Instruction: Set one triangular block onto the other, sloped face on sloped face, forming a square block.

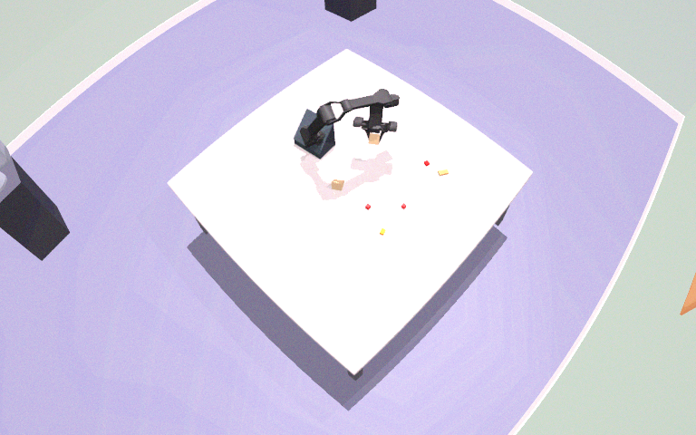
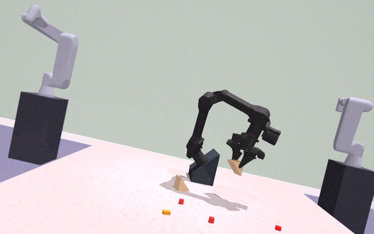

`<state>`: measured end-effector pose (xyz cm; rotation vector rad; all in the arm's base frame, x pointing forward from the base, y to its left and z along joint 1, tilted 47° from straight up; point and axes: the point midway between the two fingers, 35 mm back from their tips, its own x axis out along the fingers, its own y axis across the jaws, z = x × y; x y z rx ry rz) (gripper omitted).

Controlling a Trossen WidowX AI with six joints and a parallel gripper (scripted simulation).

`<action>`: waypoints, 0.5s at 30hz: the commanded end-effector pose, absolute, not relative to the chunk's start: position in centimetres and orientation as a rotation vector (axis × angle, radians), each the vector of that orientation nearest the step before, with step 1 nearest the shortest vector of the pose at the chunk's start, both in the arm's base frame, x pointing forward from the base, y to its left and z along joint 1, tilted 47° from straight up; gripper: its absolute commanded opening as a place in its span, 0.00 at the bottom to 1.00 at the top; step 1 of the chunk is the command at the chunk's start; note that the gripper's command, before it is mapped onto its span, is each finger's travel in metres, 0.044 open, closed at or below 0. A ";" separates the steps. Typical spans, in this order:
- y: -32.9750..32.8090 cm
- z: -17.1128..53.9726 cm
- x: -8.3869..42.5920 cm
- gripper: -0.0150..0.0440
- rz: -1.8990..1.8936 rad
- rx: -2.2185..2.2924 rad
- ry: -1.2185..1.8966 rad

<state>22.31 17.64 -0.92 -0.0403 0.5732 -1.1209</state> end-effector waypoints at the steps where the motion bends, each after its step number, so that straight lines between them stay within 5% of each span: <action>1: 16.9 -0.1 21.7 0.25 -1.119 -0.067 0.592; 15: 13.8 4.3 19.7 0.25 -1.101 -0.067 0.588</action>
